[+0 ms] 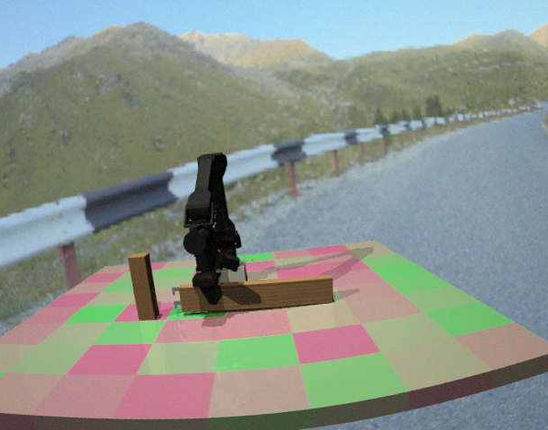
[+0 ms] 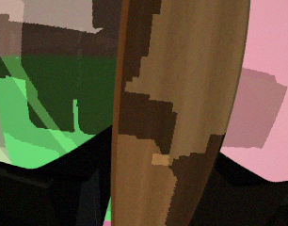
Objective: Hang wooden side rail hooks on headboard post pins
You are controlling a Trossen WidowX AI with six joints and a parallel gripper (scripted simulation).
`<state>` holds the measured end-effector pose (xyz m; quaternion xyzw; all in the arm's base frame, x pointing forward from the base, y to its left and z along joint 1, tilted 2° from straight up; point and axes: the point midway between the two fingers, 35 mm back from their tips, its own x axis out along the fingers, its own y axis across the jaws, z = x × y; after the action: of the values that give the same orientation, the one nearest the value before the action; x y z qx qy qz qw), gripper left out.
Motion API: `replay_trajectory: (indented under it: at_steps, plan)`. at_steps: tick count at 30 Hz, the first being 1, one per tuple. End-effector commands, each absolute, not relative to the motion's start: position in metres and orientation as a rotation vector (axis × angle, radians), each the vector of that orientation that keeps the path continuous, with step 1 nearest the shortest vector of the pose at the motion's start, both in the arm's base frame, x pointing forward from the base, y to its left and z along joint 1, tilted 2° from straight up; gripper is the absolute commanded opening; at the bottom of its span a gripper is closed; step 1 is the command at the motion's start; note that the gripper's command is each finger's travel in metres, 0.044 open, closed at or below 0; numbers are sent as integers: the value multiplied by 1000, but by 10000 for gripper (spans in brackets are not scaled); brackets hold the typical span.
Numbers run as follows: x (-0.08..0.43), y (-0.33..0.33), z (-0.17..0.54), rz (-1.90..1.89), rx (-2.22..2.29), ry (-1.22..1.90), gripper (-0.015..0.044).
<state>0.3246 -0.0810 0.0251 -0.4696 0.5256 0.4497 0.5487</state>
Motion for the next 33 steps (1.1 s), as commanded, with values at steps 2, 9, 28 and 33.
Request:
replay_trajectory:
  at_steps: [2,9,28,33]
  plan:
    - [328,-81,30,1059,-1121,1233,0]
    - [328,-81,31,1059,-1121,1233,0]
    - [327,-81,35,1059,-1121,1233,0]
    - [328,-82,34,1059,-1121,1233,0]
